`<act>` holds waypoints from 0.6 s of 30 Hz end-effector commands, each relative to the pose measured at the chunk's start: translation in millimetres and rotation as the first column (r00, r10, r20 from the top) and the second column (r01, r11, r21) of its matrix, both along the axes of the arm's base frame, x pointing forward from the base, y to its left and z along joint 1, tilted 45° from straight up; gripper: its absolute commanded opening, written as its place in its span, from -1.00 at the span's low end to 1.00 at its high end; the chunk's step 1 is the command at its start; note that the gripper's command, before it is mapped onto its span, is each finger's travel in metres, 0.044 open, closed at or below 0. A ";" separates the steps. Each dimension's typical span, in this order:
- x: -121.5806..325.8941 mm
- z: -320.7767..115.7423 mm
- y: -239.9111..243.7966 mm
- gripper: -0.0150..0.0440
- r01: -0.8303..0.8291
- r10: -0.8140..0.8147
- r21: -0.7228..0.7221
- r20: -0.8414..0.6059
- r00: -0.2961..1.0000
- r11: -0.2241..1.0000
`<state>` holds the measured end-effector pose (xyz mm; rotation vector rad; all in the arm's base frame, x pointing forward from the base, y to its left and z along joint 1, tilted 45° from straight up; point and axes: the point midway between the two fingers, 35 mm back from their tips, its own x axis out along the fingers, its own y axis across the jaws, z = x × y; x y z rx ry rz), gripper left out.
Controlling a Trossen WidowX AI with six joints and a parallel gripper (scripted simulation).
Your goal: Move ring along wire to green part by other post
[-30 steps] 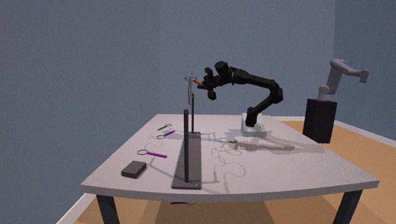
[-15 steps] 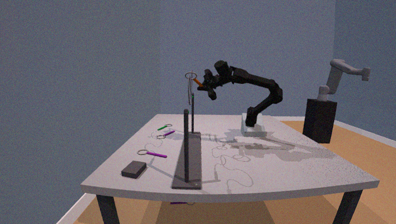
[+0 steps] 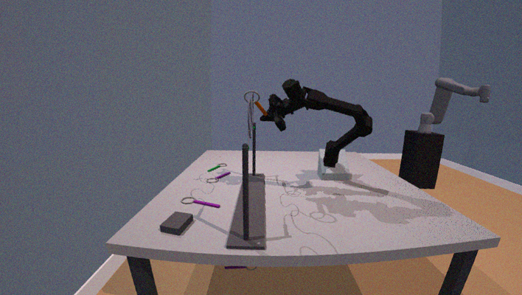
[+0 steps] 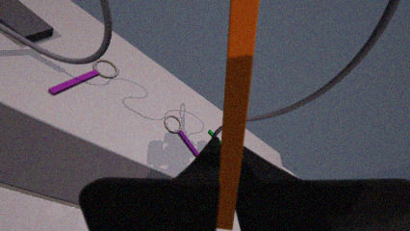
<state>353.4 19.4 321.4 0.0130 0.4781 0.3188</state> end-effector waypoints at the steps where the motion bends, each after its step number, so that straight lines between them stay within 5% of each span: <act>1: -0.1 -0.4 1.8 -1.00 0.001 0.000 0.058 -0.011 1.000 0.998; 18: -1.9 1.3 11.4 -1.00 0.002 0.015 0.287 -0.054 0.998 0.958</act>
